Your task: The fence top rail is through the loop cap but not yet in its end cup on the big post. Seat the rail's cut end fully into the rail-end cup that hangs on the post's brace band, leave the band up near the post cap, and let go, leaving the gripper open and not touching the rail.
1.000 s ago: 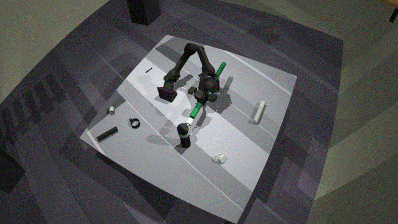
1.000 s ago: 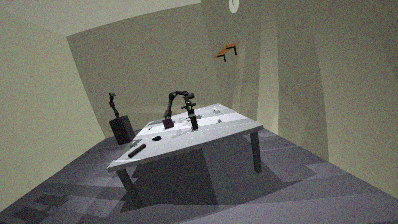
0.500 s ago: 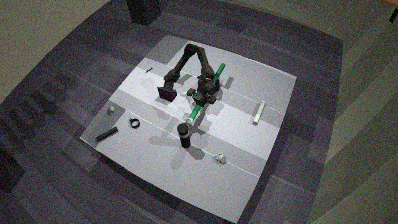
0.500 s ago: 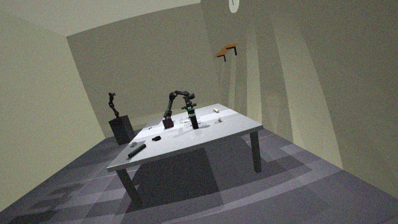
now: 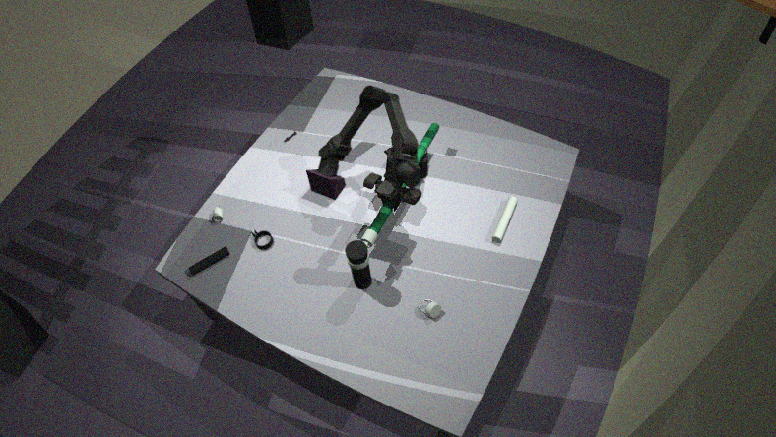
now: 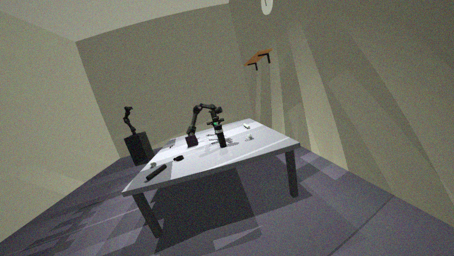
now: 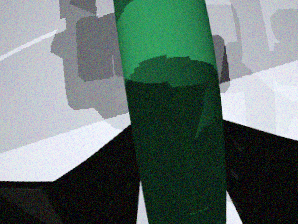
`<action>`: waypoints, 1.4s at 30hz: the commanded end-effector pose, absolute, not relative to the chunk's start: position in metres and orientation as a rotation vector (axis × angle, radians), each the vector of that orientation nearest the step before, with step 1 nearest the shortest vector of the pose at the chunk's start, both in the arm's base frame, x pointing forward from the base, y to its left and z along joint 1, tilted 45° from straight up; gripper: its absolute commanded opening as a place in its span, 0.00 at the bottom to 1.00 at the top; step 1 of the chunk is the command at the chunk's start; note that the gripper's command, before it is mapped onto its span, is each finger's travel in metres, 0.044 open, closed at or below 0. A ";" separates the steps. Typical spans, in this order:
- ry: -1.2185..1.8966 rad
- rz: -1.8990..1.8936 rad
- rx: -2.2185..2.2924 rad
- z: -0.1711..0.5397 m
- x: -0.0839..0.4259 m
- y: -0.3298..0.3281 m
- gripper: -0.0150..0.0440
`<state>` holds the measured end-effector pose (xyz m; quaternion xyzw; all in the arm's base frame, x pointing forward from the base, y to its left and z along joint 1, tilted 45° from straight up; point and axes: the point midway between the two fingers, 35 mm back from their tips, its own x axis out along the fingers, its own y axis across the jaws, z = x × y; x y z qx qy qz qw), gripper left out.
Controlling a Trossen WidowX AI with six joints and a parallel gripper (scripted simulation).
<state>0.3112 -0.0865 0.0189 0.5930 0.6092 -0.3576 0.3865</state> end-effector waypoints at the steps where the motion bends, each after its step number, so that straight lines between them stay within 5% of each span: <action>1: 1.532 -0.920 1.502 0.018 0.312 -0.093 0.25; 42: 1.549 -0.912 1.507 0.019 0.311 -0.088 0.25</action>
